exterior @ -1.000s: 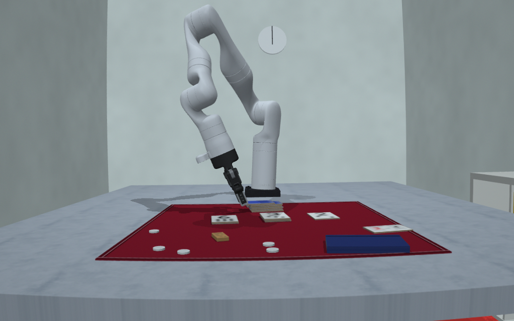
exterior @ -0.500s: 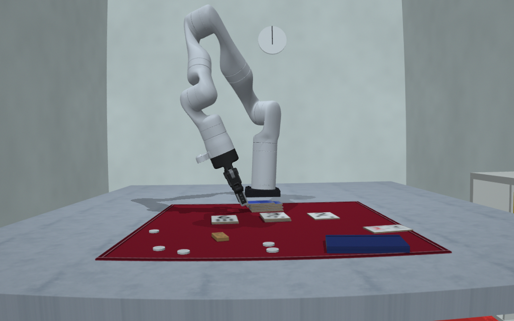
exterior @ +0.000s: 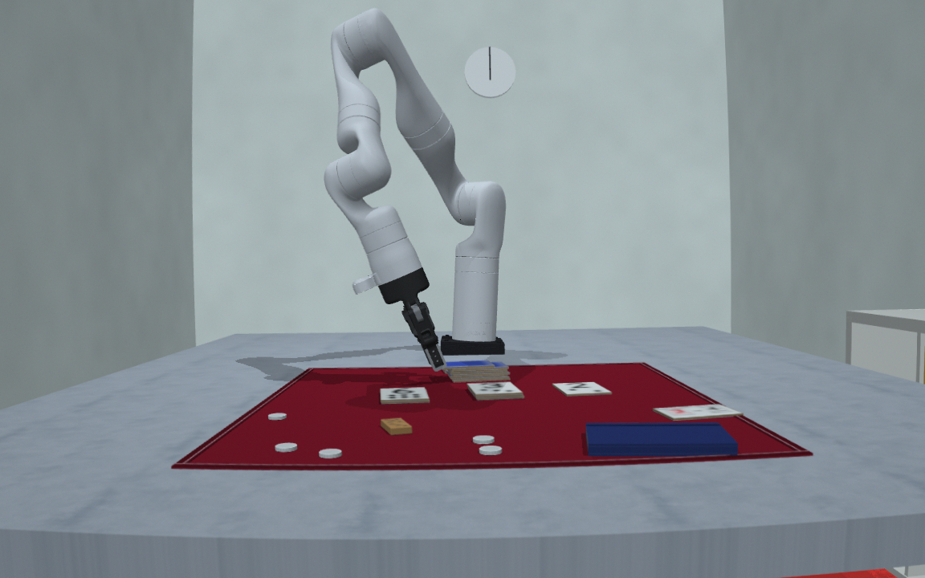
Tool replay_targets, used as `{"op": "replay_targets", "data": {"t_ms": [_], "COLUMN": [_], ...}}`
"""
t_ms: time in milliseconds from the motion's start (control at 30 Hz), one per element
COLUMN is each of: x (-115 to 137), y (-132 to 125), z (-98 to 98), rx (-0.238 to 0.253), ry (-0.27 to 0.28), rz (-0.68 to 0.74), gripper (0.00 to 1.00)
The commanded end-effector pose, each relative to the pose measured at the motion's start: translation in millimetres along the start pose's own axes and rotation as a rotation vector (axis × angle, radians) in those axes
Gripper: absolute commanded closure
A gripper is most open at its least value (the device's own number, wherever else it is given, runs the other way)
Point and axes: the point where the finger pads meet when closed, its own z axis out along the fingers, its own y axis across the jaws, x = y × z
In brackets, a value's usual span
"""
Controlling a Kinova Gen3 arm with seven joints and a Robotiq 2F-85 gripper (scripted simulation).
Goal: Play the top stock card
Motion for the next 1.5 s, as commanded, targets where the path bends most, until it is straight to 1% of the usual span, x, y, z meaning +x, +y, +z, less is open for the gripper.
{"op": "replay_targets", "data": {"t_ms": [0, 400, 733, 800, 1300, 1367, 1467], "x": [0, -1, -6, -6, -22, -22, -25], "y": [0, 0, 0, 0, 0, 0, 0], "z": [-0.6, -1.9, -14.7, -14.7, -54.5, -54.5, -62.7], "rx": [0.001, 0.001, 0.001, 0.001, 0.001, 0.001, 0.001], "ry": [0.001, 0.001, 0.001, 0.001, 0.001, 0.001, 0.001], "rz": [0.000, 0.000, 0.000, 0.000, 0.000, 0.000, 0.000], "gripper": [0.29, 0.29, 0.29, 0.29, 0.29, 0.29, 0.29]}}
